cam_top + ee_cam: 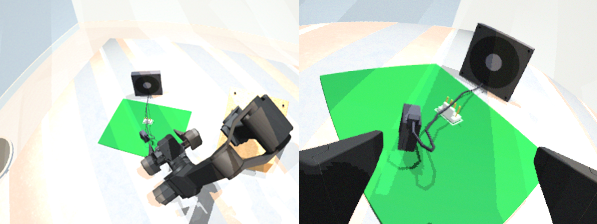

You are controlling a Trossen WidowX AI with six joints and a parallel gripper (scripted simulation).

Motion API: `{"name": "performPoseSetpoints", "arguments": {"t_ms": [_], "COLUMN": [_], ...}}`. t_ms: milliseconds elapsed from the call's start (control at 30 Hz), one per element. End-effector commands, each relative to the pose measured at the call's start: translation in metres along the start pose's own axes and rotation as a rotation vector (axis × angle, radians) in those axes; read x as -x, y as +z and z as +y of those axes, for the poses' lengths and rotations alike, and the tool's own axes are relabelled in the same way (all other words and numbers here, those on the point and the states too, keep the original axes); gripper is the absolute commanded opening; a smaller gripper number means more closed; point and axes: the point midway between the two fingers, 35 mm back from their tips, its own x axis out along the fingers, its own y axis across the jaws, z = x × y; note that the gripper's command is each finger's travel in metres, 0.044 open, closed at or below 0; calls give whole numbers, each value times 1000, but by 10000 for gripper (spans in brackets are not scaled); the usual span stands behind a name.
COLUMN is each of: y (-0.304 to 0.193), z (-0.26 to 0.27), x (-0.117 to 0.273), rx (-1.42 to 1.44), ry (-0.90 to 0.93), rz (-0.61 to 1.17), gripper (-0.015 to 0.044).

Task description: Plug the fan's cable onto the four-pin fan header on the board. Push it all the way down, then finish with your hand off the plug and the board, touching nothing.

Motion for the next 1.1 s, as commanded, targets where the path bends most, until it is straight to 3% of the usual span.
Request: {"name": "performPoseSetpoints", "arguments": {"t_ms": [0,567,1067], "y": [-1,-2,-1], "z": [-4,-20,-28], "x": [-5,-19,-22], "rx": [49,201,275], "ry": [-53,-230,-281], "rz": [49,315,589], "gripper": [440,440,440]}}
